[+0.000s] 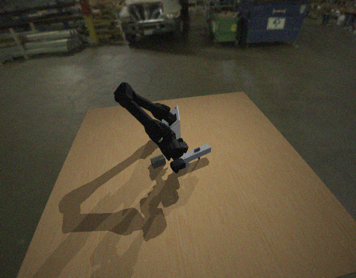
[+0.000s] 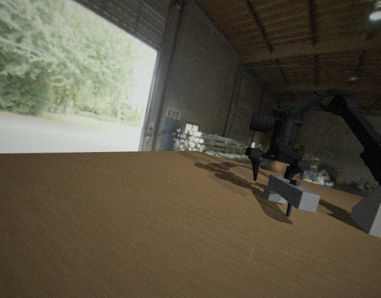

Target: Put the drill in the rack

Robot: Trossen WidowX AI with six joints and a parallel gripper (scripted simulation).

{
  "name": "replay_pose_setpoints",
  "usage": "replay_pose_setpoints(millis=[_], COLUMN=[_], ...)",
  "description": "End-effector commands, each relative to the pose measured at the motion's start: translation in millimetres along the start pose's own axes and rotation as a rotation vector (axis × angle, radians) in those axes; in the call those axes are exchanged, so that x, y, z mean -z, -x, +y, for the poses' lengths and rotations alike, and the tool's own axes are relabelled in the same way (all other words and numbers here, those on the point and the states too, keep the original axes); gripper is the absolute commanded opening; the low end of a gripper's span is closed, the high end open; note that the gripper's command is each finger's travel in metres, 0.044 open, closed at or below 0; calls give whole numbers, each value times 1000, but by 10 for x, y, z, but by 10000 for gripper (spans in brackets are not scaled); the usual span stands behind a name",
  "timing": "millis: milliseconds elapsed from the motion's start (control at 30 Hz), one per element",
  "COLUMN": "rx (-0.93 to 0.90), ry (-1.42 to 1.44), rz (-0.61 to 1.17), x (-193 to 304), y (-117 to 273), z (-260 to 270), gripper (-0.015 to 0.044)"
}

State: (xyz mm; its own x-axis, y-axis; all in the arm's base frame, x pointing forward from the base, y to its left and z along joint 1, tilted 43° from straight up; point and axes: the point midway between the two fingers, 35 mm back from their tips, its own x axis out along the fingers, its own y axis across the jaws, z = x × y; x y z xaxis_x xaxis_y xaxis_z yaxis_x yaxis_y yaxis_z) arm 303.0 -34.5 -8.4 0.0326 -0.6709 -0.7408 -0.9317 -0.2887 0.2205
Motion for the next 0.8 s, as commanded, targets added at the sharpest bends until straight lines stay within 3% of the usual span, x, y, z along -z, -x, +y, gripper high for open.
replay_pose_setpoints(millis=[0, 300, 767], rx=[-4, -4, -2], ry=[6, 6, 1], rz=[4, 5, 1], x=[-20, -48, -40], y=[-79, -178, -145], z=[17, 27, 13], gripper=[440, 440, 72])
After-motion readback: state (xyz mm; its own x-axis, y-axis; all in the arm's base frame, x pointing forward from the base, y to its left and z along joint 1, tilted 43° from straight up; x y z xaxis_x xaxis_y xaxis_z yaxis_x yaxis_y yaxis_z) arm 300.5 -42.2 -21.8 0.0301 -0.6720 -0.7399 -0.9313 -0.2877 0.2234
